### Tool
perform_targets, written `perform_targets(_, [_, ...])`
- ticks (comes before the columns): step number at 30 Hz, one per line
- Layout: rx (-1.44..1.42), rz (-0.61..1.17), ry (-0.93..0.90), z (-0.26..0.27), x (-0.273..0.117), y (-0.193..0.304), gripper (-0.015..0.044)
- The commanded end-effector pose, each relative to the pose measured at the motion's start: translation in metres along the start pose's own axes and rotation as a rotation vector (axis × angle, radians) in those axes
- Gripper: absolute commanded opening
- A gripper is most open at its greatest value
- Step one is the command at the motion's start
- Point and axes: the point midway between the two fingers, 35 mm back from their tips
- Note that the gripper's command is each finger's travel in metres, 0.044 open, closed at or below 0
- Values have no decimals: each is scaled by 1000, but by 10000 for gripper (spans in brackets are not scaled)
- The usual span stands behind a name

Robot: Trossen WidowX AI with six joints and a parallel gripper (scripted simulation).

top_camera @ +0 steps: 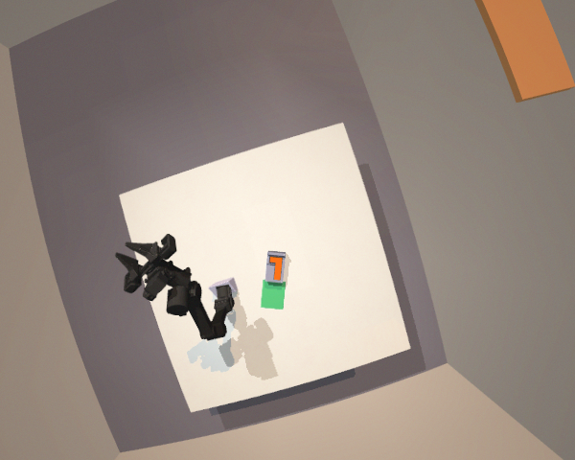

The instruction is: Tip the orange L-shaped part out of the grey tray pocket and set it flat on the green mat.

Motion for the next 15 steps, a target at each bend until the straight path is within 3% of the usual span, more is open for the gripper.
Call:
perform_targets(1, [175, 69, 227, -72, -23, 20, 180])
perform_targets(8, [432, 148, 603, -171, -86, 57, 180])
perform_targets(15, [673, 195, 991, -246, -175, 100, 180])
Point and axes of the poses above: the point midway between the two fingers, 35 mm back from their tips, its own x axis out along the fingers, its own z axis across the jaws, y = z × x, and after that the axes turned 14 degrees about x, right-handed
